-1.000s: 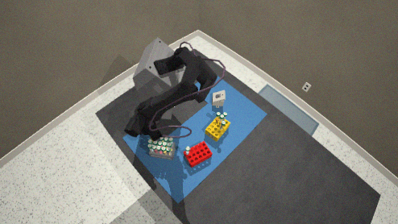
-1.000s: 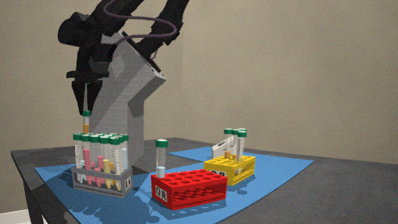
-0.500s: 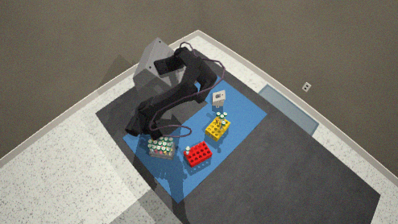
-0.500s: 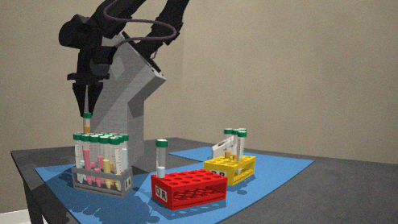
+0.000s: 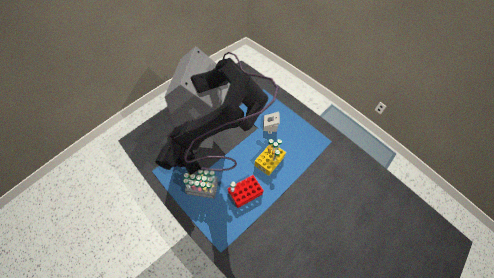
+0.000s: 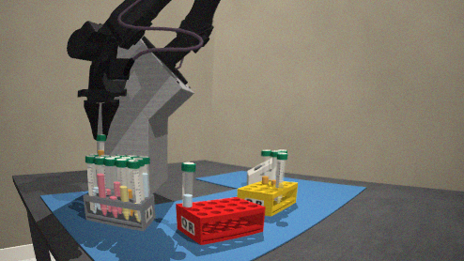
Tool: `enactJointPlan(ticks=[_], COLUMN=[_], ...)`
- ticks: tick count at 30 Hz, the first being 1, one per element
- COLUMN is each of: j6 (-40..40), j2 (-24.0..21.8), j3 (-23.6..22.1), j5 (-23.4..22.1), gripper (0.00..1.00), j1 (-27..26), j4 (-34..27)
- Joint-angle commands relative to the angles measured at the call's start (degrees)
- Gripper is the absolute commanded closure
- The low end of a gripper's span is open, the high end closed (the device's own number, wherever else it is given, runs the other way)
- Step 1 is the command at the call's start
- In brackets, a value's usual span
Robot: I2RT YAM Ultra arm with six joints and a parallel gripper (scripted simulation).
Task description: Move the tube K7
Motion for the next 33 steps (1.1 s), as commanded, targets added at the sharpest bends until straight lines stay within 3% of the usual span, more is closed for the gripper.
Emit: enactJointPlan(ticks=[1,33], j6=[0.9,3.3], j2=[0.6,3.3], j3=[2.3,3.6], j5=[-0.9,-0.6], gripper=[1.0,1.0], j1=[0.1,1.3], j4=[1.0,4.0])
